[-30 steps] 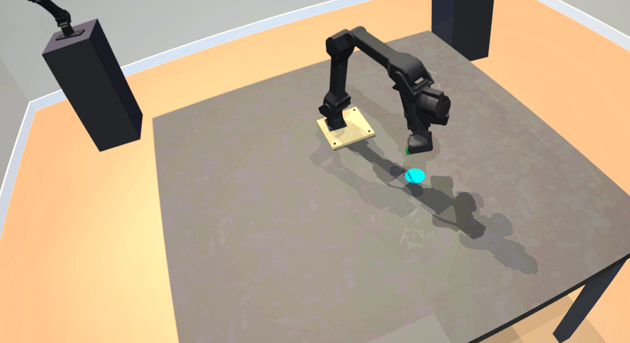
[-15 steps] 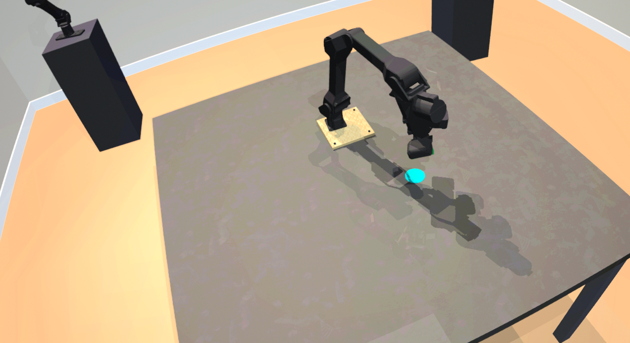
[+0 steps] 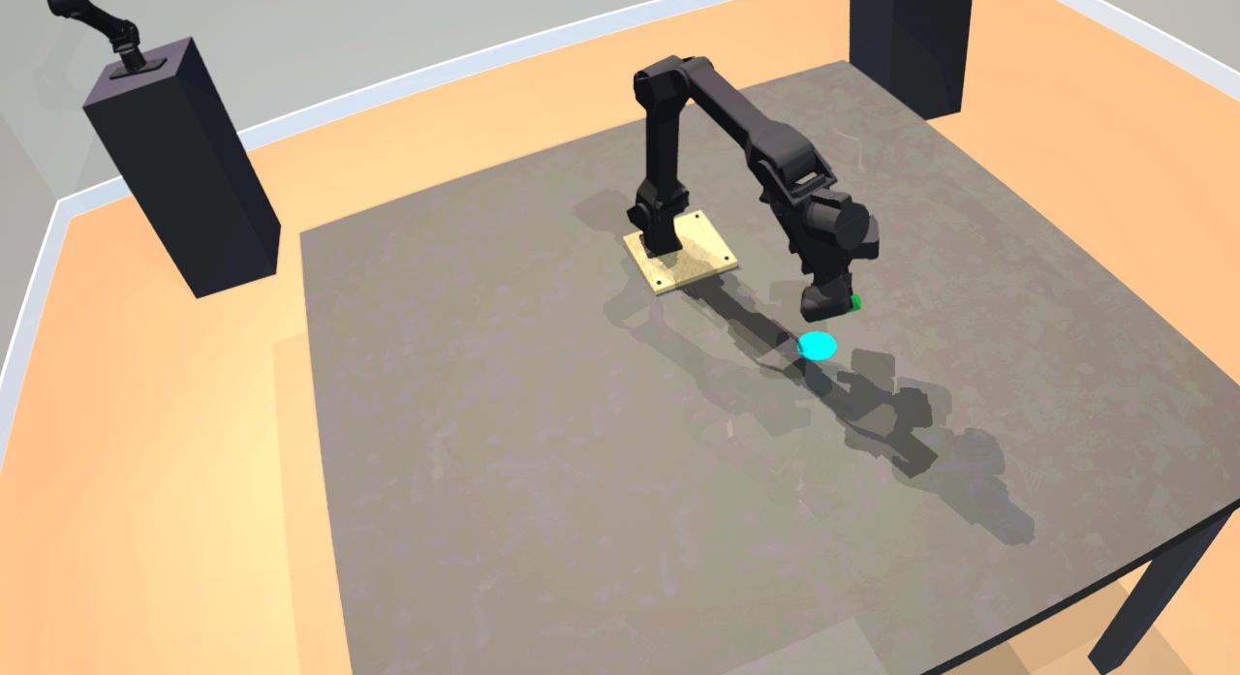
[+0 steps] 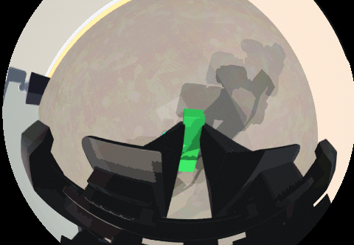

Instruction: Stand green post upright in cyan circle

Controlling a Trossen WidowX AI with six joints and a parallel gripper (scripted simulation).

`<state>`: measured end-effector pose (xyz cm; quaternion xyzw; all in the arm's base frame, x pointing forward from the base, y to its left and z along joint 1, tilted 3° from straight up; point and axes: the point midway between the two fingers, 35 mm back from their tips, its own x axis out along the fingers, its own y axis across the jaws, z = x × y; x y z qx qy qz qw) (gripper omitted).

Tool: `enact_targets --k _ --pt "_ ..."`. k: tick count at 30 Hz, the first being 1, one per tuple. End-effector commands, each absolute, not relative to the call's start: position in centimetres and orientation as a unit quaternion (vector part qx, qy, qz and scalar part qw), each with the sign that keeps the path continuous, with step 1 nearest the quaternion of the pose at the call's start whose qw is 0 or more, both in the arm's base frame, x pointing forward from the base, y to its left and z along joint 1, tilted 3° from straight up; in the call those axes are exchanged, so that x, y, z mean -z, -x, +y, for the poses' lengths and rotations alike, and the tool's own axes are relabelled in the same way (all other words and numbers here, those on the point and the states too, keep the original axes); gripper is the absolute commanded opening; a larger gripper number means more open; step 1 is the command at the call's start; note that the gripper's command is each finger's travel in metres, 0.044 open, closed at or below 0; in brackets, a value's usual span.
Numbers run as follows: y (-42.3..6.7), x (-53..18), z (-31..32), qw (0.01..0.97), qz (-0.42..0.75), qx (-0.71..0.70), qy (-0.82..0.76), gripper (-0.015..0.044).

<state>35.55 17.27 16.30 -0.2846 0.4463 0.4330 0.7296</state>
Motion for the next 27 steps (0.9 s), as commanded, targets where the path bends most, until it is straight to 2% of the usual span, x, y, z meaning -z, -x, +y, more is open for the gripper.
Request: enact_targets --k 1,27 --pt "-35.6 -16.1 17.3 0.735 0.441 -0.436 0.274 0.0023" --pt "-36.9 -15.8 17.4 0.776 0.384 -0.452 0.214 0.0023"
